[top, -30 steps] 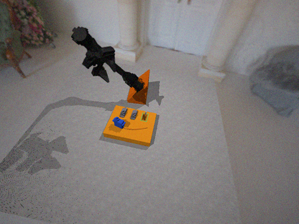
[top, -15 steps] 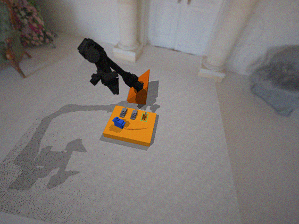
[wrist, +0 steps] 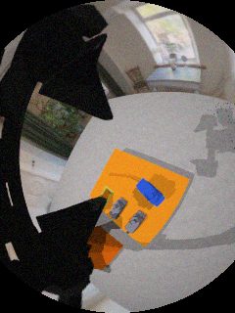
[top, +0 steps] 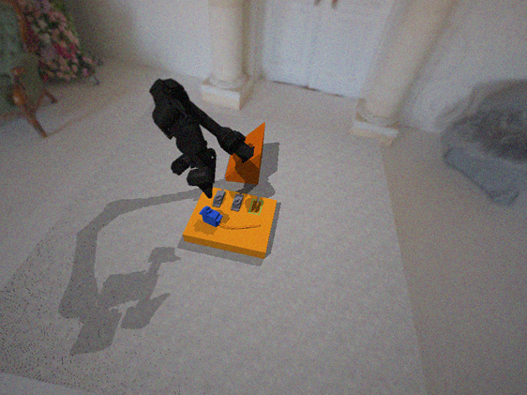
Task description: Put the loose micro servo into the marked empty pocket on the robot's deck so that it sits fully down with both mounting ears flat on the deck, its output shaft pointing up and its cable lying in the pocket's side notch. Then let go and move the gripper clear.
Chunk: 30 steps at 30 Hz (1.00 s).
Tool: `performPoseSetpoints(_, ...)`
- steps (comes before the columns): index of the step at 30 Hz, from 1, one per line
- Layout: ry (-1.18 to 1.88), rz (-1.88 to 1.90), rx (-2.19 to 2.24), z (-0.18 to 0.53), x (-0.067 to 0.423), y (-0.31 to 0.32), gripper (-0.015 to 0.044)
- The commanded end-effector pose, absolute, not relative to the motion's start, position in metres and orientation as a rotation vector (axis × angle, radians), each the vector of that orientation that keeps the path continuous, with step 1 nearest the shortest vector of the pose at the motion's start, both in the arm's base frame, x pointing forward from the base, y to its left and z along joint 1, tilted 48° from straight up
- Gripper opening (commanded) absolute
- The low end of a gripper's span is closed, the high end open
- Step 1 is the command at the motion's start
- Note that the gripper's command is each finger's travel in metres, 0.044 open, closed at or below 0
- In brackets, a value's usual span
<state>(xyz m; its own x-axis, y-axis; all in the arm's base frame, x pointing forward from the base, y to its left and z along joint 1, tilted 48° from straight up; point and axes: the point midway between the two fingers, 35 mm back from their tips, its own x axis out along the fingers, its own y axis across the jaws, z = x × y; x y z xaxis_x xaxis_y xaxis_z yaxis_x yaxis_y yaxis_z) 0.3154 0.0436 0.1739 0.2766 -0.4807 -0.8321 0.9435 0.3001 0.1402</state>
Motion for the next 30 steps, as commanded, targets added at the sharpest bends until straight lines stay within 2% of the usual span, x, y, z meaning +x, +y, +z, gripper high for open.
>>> performPoseSetpoints(1, 0.692, -1.209, 0.771, 0.157, 0.317, 0.029, 0.0440)
performPoseSetpoints(18, 0.303, -1.633, 0.872, 0.098, 0.306, -0.031, 0.0440)
performPoseSetpoints(30, 0.285, -1.645, 0.874, 0.084, 0.304, -0.050, 0.0440)
